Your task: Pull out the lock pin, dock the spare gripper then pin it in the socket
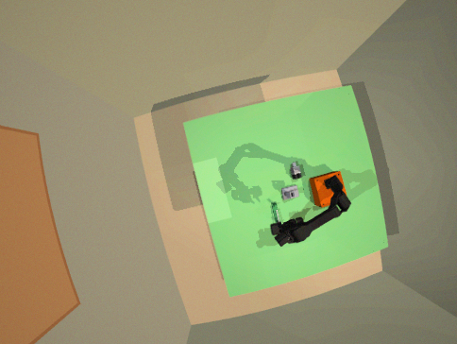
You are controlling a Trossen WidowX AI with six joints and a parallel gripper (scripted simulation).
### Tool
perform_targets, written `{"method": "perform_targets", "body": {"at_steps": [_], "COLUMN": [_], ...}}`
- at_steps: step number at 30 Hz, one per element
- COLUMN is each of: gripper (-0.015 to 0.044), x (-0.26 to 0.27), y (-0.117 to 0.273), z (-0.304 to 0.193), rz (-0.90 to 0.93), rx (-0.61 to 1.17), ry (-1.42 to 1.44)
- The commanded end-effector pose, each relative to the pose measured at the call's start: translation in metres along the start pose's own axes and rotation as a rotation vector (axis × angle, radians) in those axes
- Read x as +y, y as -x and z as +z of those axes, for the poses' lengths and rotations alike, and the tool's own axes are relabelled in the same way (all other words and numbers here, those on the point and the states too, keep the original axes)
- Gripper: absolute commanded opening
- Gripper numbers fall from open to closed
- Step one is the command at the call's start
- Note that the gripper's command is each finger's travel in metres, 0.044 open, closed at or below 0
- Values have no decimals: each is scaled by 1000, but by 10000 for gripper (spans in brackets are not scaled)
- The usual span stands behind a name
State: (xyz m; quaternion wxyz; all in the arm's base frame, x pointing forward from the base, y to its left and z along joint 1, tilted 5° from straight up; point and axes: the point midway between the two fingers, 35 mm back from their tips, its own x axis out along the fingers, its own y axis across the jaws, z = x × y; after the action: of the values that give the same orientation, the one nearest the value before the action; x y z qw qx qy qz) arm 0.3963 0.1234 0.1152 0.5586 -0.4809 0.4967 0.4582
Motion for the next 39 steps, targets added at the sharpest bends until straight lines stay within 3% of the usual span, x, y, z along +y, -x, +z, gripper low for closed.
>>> {"method": "perform_targets", "body": {"at_steps": [1, 8, 39], "gripper": [180, 180, 180], "x": [3, 4, 4], "y": [-8, -73, -118], "z": [0, -8, -12], "rz": [16, 16, 16], "rx": [16, 16, 16], "ry": [12, 12, 12]}}
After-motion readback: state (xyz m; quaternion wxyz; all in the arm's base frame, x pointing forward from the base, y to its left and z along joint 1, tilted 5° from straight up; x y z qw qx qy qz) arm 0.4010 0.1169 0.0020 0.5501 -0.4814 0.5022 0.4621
